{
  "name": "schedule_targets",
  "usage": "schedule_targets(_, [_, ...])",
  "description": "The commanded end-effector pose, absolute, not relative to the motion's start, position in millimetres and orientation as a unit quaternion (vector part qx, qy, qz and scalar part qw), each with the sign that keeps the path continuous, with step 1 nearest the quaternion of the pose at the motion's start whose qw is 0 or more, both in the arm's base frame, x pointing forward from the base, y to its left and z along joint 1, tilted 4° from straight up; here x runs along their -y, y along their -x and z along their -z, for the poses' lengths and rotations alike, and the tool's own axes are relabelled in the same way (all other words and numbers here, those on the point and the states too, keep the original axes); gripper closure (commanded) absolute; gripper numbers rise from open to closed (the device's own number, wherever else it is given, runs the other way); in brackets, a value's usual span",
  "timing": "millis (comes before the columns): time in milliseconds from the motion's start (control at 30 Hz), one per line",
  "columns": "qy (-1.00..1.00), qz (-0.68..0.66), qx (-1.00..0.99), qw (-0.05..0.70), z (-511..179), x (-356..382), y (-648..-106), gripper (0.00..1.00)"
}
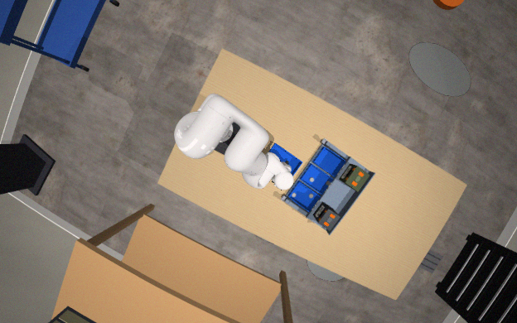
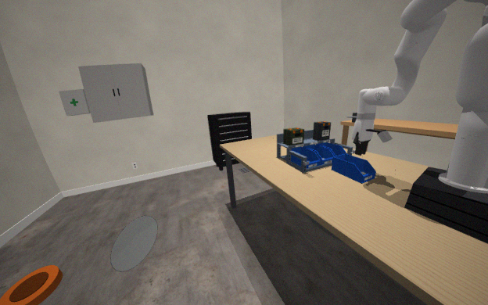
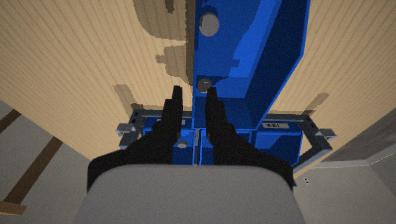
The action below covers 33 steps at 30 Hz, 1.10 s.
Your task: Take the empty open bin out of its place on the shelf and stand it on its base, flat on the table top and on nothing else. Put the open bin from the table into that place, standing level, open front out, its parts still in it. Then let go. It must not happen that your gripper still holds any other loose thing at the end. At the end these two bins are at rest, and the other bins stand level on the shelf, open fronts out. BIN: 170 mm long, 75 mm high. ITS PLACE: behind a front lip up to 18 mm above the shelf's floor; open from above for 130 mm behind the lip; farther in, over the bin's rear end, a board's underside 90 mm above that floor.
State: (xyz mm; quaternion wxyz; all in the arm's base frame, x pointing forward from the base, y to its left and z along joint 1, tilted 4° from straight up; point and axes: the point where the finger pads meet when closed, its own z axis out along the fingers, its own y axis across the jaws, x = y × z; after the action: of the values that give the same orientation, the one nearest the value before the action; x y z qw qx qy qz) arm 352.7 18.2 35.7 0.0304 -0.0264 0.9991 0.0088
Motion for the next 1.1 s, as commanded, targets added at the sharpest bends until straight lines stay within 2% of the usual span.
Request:
schedule_targets(0, [0.026, -0.009, -0.999, 0.032, -45.3, -18.1, -353.5, 0.74])
schedule_targets(1067, [0.026, -0.009, -0.999, 0.032, -81.1, -17.4, -351.3, 0.74])
